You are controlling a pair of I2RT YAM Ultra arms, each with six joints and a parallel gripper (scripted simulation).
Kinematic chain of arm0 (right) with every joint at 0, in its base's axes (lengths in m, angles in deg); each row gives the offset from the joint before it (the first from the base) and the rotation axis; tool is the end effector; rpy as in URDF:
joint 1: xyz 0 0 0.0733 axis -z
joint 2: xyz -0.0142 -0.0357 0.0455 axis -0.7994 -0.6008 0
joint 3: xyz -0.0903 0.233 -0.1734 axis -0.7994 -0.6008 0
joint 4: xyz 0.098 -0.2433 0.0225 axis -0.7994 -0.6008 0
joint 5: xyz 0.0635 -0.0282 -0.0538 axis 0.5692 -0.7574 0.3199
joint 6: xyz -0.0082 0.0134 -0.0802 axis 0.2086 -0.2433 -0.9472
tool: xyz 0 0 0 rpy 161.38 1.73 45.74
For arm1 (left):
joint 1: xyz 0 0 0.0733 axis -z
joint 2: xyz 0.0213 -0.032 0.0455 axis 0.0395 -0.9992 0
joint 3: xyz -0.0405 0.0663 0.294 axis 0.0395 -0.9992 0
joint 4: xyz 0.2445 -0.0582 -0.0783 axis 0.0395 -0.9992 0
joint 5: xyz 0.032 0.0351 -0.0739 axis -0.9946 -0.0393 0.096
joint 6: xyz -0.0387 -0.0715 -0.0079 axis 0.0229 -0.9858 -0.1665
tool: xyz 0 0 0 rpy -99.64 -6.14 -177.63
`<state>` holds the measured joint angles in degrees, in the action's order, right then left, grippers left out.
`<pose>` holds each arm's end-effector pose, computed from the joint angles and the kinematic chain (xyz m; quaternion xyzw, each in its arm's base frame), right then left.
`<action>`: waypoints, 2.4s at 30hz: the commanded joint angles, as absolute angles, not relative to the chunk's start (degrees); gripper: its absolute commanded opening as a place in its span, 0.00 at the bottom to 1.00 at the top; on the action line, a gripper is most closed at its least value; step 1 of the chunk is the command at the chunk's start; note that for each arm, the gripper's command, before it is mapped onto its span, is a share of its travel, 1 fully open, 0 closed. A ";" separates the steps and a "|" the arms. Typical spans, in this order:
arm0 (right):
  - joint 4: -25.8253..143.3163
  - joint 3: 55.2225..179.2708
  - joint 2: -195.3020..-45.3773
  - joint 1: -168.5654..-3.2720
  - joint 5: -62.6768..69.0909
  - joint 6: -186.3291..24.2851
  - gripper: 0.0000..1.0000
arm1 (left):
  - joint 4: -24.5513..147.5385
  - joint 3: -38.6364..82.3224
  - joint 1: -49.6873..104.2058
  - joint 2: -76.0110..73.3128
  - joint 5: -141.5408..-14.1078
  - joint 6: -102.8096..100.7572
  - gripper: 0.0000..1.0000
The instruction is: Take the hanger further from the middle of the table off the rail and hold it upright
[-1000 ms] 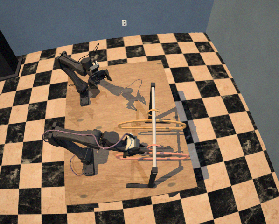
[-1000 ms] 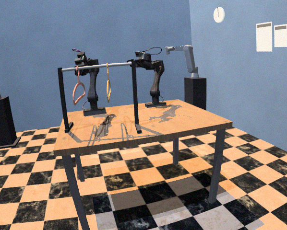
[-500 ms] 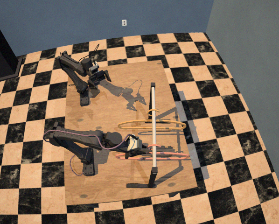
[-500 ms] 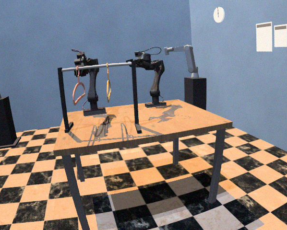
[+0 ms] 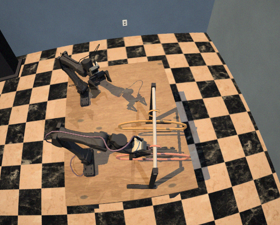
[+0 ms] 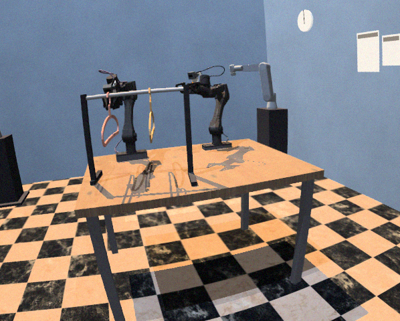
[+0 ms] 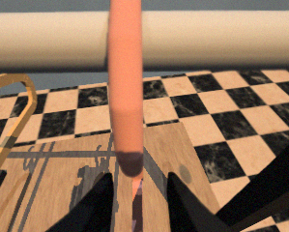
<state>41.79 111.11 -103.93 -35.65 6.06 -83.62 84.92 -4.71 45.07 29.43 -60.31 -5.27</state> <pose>0.2781 -0.0768 0.3942 0.0727 0.8268 -0.0445 0.5561 0.1515 -0.1721 0.4195 0.3219 0.5308 -0.4179 0.6634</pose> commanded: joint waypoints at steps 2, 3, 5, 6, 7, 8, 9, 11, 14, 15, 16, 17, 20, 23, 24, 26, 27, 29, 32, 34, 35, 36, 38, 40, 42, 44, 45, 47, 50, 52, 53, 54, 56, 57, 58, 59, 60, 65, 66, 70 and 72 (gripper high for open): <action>44.11 113.88 -105.34 -36.62 5.27 -83.53 0.31 | 86.13 -4.31 45.11 29.65 -60.49 -5.42 1.00; 44.11 113.88 -105.34 -36.62 5.27 -83.53 0.31 | 86.13 -4.31 45.11 29.65 -60.49 -5.42 1.00; 44.33 113.94 -105.62 -36.66 5.24 -83.48 0.31 | 86.13 -4.31 45.11 29.65 -60.49 -5.42 1.00; 44.55 113.98 -105.88 -36.70 5.20 -83.43 0.31 | 86.13 -4.31 45.11 29.65 -60.49 -5.42 1.00; 44.77 114.03 -106.15 -36.74 5.16 -83.38 0.31 | 86.13 -4.31 45.11 29.65 -60.49 -5.42 1.00; 45.00 114.10 -106.44 -36.79 5.12 -83.33 0.31 | 86.13 -4.31 45.11 29.65 -60.49 -5.42 1.00; 45.22 114.16 -106.73 -36.83 5.08 -83.28 0.30 | 86.13 -4.31 45.11 29.65 -60.49 -5.42 1.00; 45.67 114.30 -107.31 -36.91 5.00 -83.19 0.28 | 86.13 -4.31 45.11 29.65 -60.49 -5.42 1.00; 46.33 114.51 -108.16 -37.03 4.89 -83.09 0.25 | 86.13 -4.31 45.11 29.65 -60.49 -5.42 1.00; 46.54 114.58 -108.43 -37.07 4.85 -83.07 0.23 | 86.13 -4.31 45.11 29.65 -60.49 -5.42 1.00; 46.75 114.65 -108.71 -37.11 4.82 -83.06 0.22 | 86.13 -4.31 45.11 29.65 -60.49 -5.42 1.00; 46.96 114.72 -108.98 -37.14 4.79 -83.05 0.20 | 86.13 -4.31 45.11 29.65 -60.49 -5.42 1.00; 47.37 114.86 -109.53 -37.22 4.72 -83.02 0.18 | 86.13 -4.31 45.11 29.65 -60.49 -5.42 1.00; 47.77 115.02 -110.08 -37.29 4.65 -83.02 0.15 | 86.13 -4.31 45.11 29.65 -60.49 -5.42 1.00; 47.98 115.09 -110.35 -37.32 4.62 -82.99 0.14 | 86.13 -4.31 45.11 29.65 -60.49 -5.42 1.00; 47.98 115.10 -110.37 -37.32 4.62 -83.03 0.13 | 86.13 -4.31 45.11 29.65 -60.49 -5.42 1.00; 47.98 115.11 -110.38 -37.32 4.62 -83.03 0.13 | 86.13 -4.31 45.11 29.65 -60.49 -5.42 1.00; 47.84 115.12 -110.39 -37.32 4.62 -83.03 0.13 | 86.13 -4.31 45.11 29.65 -60.49 -5.42 1.00; 47.71 115.12 -110.40 -37.32 4.62 -83.04 0.13 | 86.13 -4.31 45.11 29.65 -60.49 -5.42 1.00; 47.68 115.12 -110.41 -37.32 4.64 -83.04 0.12 | 86.13 -4.31 45.11 29.65 -60.49 -5.42 1.00; 47.61 115.10 -110.37 -37.30 4.70 -83.06 0.11 | 86.13 -4.31 45.11 29.65 -60.49 -5.42 1.00; 47.61 115.10 -110.37 -37.30 4.70 -83.06 0.09 | 86.13 -4.31 45.11 29.65 -60.49 -5.42 1.00; 47.61 115.10 -110.37 -37.30 4.70 -83.06 0.09 | 86.13 -4.31 45.11 29.65 -60.49 -5.42 1.00; 47.51 115.07 -109.79 -37.28 4.93 -83.11 0.06 | 86.13 -4.31 45.11 29.65 -60.49 -5.42 1.00; 47.44 114.48 -109.83 -37.27 4.98 -83.14 0.03 | 86.13 -4.31 45.11 29.65 -60.49 -5.42 1.00; 47.38 114.46 -109.80 -36.90 5.15 -83.16 0.00 | 86.13 -4.31 45.11 29.65 -60.49 -5.42 1.00; 46.63 115.20 -109.77 -36.90 5.15 -83.17 0.00 | 86.13 -4.31 45.11 29.65 -60.49 -5.42 1.00; 45.39 116.34 -110.42 -36.89 5.16 -83.18 0.00 | 86.13 -4.31 45.11 29.65 -60.49 -5.42 1.00; 42.28 120.01 -110.80 -36.86 5.18 -83.18 0.00 | 86.13 -4.31 45.11 29.65 -60.49 -5.42 1.00; 39.96 122.87 -111.27 -36.85 5.22 -83.20 0.00 | 86.13 -4.31 45.11 29.65 -60.49 -5.42 1.00; 38.96 124.14 -111.55 -36.84 5.26 -83.21 0.00 | 86.13 -4.31 45.11 29.65 -60.49 -5.42 1.00; 38.96 124.14 -111.55 -36.84 5.26 -83.21 0.00 | 86.13 -4.31 45.11 29.65 -60.49 -5.42 1.00; 38.22 125.08 -112.09 -36.86 5.14 -83.17 0.00 | 86.13 -4.31 45.11 29.65 -60.49 -5.42 1.00; 38.91 124.46 -111.56 -36.85 5.18 -83.22 0.00 | 86.13 -4.31 45.10 29.66 -60.84 -5.61 1.00; 38.87 124.44 -111.51 -36.84 5.20 -83.22 0.00 | 86.12 -4.30 45.10 29.65 -60.72 -5.62 1.00; 38.09 124.42 -111.45 -36.83 5.22 -83.23 0.00 | 86.10 -4.30 45.11 29.65 -60.38 -5.64 1.00; 37.93 124.41 -111.34 -36.82 5.21 -83.24 0.00 | 86.06 -4.30 45.11 29.65 -59.91 -5.68 1.00; 36.21 124.27 -109.45 -36.58 5.14 -83.27 0.00 | 85.60 -4.31 45.11 29.67 -58.08 -5.98 1.00; 35.63 124.23 -109.02 -36.46 4.93 -83.26 0.00 | 85.45 -4.31 45.11 29.67 -57.57 -6.05 1.00; 33.27 123.79 -107.00 -36.17 4.28 -83.42 0.00 | 84.19 -4.33 45.11 29.69 -55.49 -6.30 1.00; 33.27 123.79 -107.00 -36.17 4.28 -83.42 0.00 | 84.19 -4.33 45.11 29.69 -55.49 -6.30 1.00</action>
